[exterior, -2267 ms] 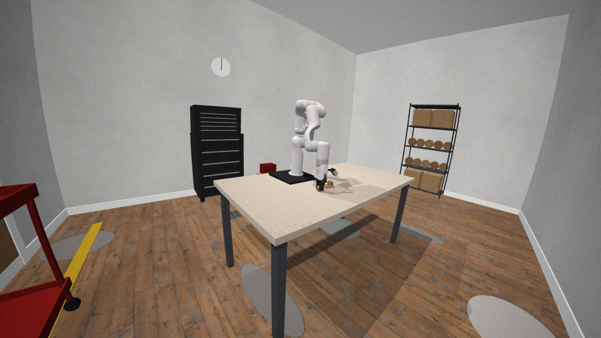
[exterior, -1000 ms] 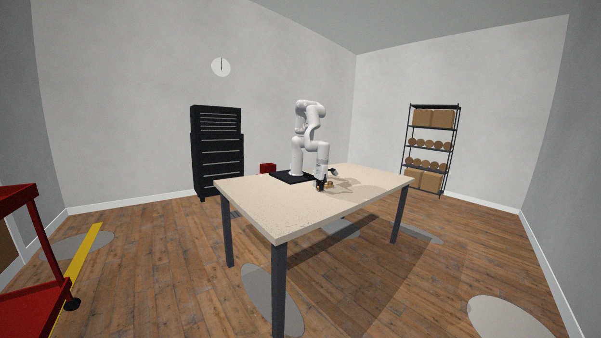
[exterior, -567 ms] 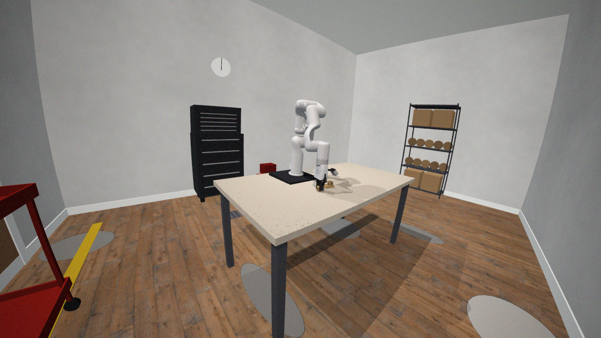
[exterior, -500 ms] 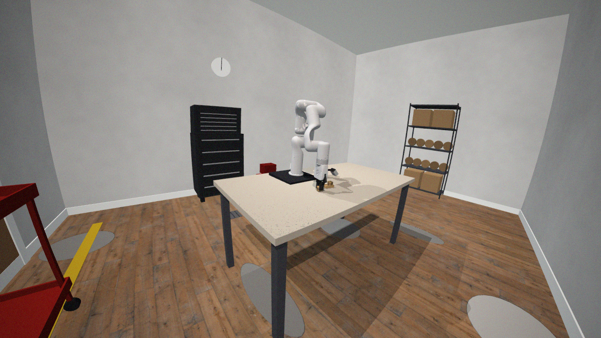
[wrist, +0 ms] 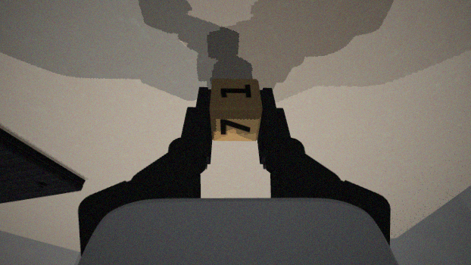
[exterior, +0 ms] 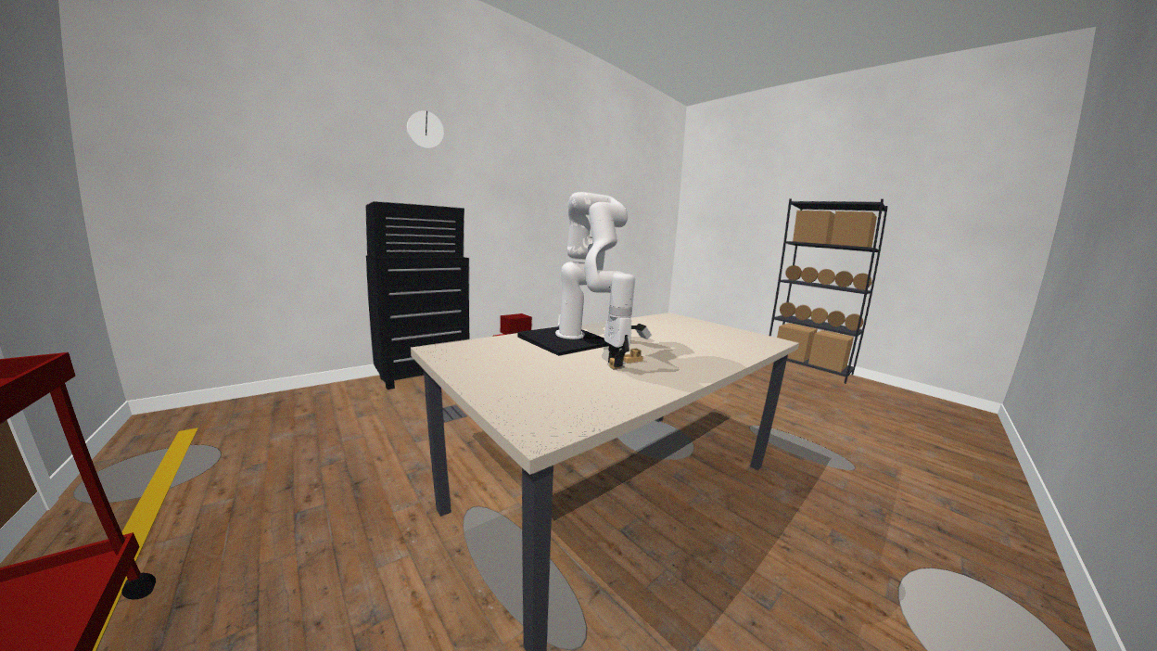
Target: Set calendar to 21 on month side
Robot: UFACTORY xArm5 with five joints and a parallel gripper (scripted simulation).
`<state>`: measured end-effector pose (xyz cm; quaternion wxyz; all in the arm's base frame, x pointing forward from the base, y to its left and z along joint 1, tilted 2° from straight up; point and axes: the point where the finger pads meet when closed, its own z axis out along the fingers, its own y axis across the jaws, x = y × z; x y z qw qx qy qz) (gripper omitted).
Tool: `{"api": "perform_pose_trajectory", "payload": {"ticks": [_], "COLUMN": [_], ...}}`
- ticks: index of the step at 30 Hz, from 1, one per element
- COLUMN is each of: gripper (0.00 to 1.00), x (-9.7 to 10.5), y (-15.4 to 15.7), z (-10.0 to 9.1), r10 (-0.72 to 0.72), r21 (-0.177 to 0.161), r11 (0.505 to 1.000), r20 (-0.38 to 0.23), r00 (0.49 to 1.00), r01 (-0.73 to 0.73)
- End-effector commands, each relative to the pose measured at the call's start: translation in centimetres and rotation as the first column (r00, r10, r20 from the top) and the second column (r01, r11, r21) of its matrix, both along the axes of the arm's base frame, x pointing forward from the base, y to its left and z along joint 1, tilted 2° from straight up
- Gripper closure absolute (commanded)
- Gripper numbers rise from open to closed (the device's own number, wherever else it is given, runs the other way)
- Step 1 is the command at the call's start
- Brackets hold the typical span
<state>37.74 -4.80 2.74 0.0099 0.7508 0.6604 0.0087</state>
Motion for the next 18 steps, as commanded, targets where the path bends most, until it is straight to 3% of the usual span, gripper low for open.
{"api": "perform_pose_trajectory", "payload": {"ticks": [1, 18], "gripper": [0.73, 0.73], "x": [0.12, 0.13], "y": [-0.01, 0.05], "z": [0.09, -0.21], "r10": [0.0, 0.0], "r21": [0.0, 0.0], "r11": [1.0, 1.0], "r20": [0.003, 0.003], "r00": [1.0, 1.0], "r01": [0.0, 0.0]}}
